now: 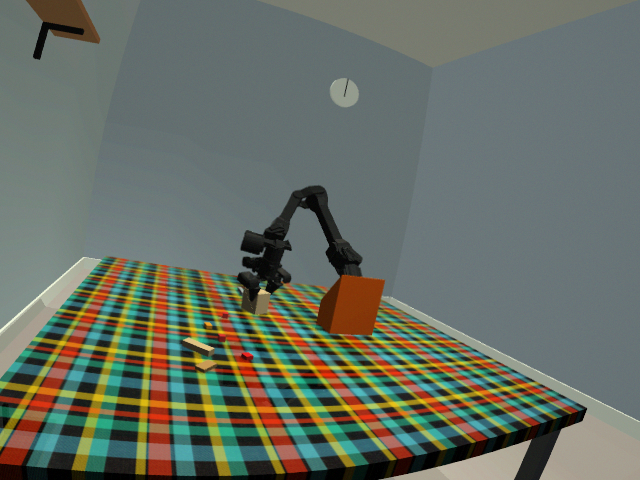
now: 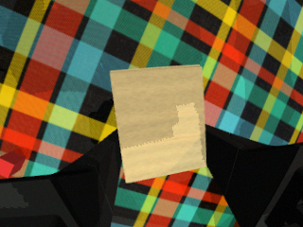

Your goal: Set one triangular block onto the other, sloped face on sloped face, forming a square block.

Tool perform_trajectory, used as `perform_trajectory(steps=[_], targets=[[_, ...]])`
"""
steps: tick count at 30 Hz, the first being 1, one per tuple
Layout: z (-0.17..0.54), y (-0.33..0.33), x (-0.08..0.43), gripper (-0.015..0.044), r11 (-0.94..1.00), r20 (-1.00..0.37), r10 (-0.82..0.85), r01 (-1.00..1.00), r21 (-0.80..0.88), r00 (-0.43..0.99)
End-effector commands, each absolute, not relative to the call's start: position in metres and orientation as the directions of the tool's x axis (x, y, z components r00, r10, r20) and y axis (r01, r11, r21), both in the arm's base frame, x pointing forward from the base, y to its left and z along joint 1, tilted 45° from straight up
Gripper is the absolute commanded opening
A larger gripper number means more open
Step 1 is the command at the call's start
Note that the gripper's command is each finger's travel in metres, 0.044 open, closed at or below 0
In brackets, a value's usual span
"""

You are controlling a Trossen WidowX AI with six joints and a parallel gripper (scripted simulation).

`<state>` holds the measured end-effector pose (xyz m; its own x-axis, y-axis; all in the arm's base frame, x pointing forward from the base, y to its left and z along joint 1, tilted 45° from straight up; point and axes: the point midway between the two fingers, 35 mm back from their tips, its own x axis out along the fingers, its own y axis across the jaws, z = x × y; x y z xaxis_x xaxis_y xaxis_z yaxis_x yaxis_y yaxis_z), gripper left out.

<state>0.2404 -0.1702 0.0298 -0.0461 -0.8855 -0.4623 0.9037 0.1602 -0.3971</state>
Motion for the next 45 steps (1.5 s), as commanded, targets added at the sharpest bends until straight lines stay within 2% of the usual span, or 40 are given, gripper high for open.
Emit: perform_trajectory(steps=[1, 39, 45], targets=[[0.0288, -0.1698, 0.24, 0.0, 0.165, -0.466, -0.884, 0.901, -0.401, -0.045], [0.0277, -0.171, 0.2402, 0.0, 0.161, -0.468, -0.882, 0.904, -0.397, -0.048], [0.028, -0.1712, 0.2399, 0.0157, 0.162, -0.466, -0.884, 0.902, -0.399, -0.048]])
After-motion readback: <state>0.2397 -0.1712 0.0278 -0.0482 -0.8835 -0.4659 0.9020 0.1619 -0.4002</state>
